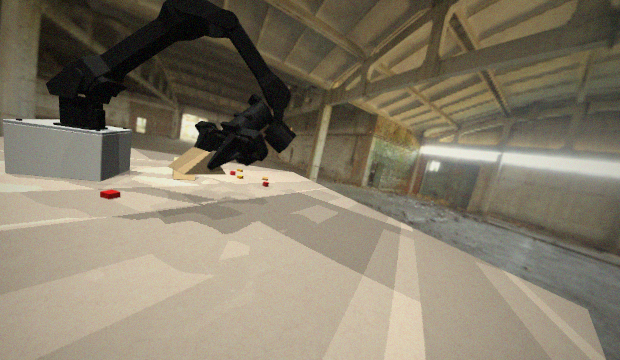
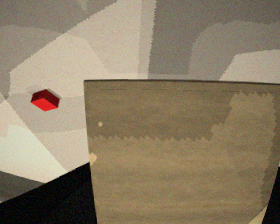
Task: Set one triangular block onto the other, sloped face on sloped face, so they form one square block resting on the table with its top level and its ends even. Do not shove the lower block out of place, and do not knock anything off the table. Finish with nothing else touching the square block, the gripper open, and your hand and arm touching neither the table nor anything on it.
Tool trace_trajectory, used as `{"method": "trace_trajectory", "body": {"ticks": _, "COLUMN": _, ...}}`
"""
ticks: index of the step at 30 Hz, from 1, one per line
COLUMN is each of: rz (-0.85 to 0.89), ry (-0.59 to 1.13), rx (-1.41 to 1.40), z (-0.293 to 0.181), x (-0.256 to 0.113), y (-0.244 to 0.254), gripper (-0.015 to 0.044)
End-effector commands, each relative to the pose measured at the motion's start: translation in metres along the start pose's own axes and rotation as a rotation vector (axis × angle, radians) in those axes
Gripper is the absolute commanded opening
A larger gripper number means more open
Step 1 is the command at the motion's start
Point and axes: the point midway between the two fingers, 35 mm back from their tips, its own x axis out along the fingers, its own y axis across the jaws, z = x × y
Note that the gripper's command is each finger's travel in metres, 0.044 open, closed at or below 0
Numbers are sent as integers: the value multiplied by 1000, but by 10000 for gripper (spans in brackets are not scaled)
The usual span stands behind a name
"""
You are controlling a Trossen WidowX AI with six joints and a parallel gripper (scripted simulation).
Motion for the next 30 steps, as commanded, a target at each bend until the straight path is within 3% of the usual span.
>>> {"method": "trace_trajectory", "body": {"ticks": 1, "rz": -7, "ry": -11, "rx": 14, "z": -15, "x": -16, "y": -1, "gripper": 0}}
{"method": "trace_trajectory", "body": {"ticks": 11, "rz": 0, "ry": -15, "rx": -10, "z": -14, "x": -12, "y": 0, "gripper": 0}}
{"method": "trace_trajectory", "body": {"ticks": 30, "rz": 4, "ry": -327, "rx": -449, "z": -22, "x": -1, "y": 5, "gripper": 0}}
